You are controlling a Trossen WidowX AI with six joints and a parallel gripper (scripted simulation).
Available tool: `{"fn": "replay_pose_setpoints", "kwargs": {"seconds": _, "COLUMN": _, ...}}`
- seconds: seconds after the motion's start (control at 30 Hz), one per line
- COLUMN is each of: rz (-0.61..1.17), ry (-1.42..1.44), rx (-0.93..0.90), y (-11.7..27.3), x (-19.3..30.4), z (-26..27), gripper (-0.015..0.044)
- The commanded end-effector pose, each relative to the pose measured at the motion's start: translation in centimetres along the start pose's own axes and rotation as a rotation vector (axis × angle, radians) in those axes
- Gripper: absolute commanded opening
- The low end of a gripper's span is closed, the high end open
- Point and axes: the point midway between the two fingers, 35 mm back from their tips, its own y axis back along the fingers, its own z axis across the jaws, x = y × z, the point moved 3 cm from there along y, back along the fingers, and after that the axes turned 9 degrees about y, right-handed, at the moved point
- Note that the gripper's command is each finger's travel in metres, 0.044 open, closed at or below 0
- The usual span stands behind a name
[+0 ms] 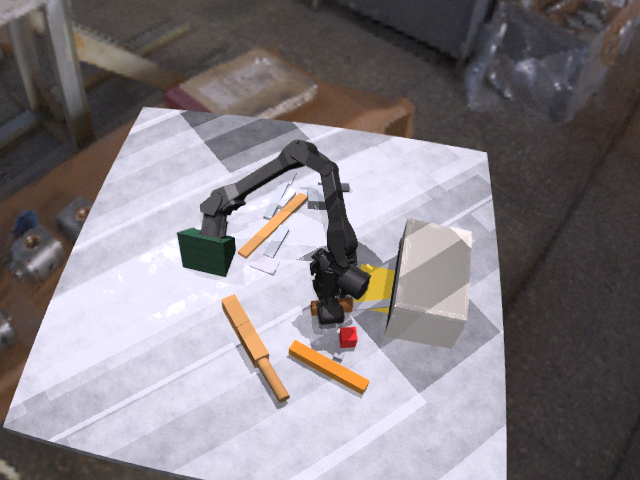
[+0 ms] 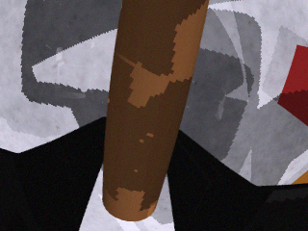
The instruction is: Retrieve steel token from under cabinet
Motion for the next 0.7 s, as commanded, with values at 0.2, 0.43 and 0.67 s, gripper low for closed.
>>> {"fn": "replay_pose_setpoints", "kwargs": {"seconds": 0.2, "rz": 0.005, "ry": -0.004, "rx": -0.004, "y": -0.1, "x": 1.9, "z": 0.3, "gripper": 0.0}}
{"fn": "replay_pose_setpoints", "kwargs": {"seconds": 0.43, "rz": 0.005, "ry": -0.005, "rx": -0.004, "y": -0.1, "x": 3.0, "z": 0.4, "gripper": 0.0}}
{"fn": "replay_pose_setpoints", "kwargs": {"seconds": 0.67, "rz": 0.006, "ry": -0.005, "rx": -0.004, "y": -0.1, "x": 4.1, "z": 0.5, "gripper": 0.0}}
